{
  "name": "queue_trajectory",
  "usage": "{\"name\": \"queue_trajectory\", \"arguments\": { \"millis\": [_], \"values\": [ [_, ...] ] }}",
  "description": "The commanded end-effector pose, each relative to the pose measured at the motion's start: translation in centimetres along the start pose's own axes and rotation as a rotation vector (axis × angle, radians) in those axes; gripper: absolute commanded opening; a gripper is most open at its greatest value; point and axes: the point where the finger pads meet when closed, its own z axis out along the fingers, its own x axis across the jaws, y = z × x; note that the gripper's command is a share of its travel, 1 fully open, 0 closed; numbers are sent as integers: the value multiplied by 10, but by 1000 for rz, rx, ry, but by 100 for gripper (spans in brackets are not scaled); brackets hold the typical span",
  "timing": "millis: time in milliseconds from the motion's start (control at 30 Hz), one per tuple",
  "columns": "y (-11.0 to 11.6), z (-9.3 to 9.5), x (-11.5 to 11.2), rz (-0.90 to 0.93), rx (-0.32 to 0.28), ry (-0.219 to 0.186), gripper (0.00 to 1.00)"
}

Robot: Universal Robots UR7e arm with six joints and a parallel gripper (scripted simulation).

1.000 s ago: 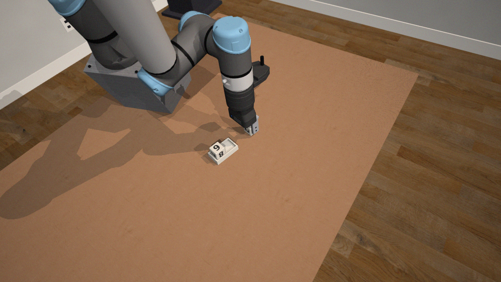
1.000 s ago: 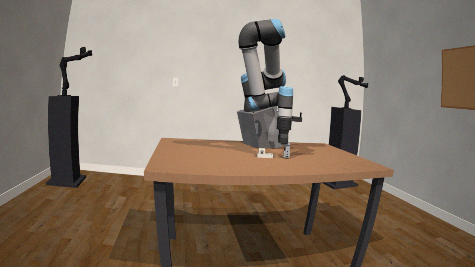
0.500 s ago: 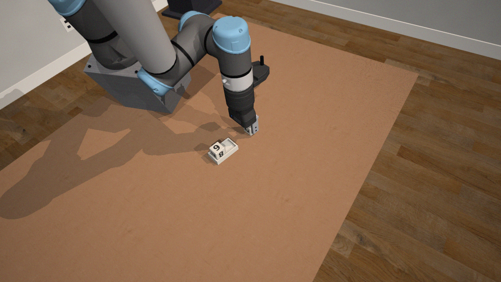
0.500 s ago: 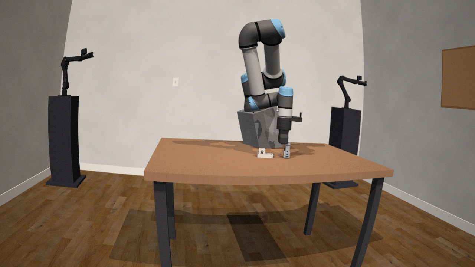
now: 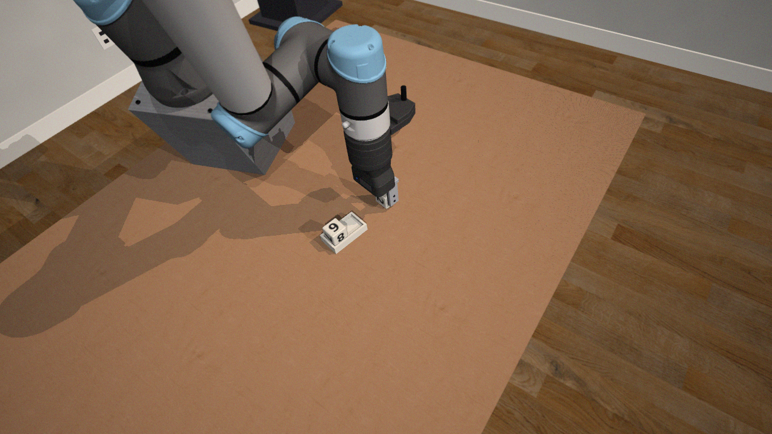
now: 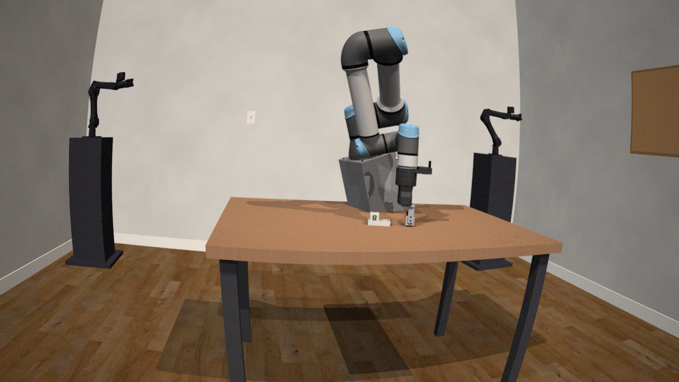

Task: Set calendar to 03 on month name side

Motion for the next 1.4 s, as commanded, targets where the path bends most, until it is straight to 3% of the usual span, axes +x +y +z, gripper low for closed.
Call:
{"name": "queue_trajectory", "arguments": {
  "millis": [0, 1367],
  "values": [
    [-1, 0, -2, -2, 1, -2, 60],
    [0, 4, 0, 0, 1, 1, 60]
  ]
}}
